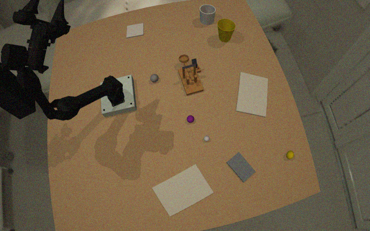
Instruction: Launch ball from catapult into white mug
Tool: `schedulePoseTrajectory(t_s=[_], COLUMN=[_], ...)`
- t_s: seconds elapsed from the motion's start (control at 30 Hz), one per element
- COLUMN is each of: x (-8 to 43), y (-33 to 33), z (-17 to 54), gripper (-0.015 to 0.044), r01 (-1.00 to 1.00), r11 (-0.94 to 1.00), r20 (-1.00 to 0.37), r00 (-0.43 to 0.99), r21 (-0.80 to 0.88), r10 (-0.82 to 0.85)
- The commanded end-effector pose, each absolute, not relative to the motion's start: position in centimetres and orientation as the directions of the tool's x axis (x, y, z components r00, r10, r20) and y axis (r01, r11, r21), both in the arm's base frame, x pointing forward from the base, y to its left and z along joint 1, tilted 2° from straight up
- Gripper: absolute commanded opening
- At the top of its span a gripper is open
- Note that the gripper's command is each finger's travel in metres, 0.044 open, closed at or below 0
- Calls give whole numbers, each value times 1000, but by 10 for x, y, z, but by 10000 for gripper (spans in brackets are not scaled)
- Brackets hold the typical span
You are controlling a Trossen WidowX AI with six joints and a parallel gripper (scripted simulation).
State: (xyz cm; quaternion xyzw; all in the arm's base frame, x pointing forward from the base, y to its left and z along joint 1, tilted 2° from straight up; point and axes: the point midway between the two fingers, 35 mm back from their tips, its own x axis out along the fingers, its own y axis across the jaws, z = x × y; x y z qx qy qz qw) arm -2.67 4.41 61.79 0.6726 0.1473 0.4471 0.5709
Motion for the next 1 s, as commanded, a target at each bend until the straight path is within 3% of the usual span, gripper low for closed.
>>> schedulePoseTrajectory(t_s=[0.0,0.5,0.97], x=[24,183,299], y=[68,103,87], z=[609,536,427], gripper=[440,440,440], r01=[-240,70,459], r11=[-243,-3,94], r20=[341,-57,-462], r00=[626,834,821], r21=[940,998,884], r10=[701,550,336])
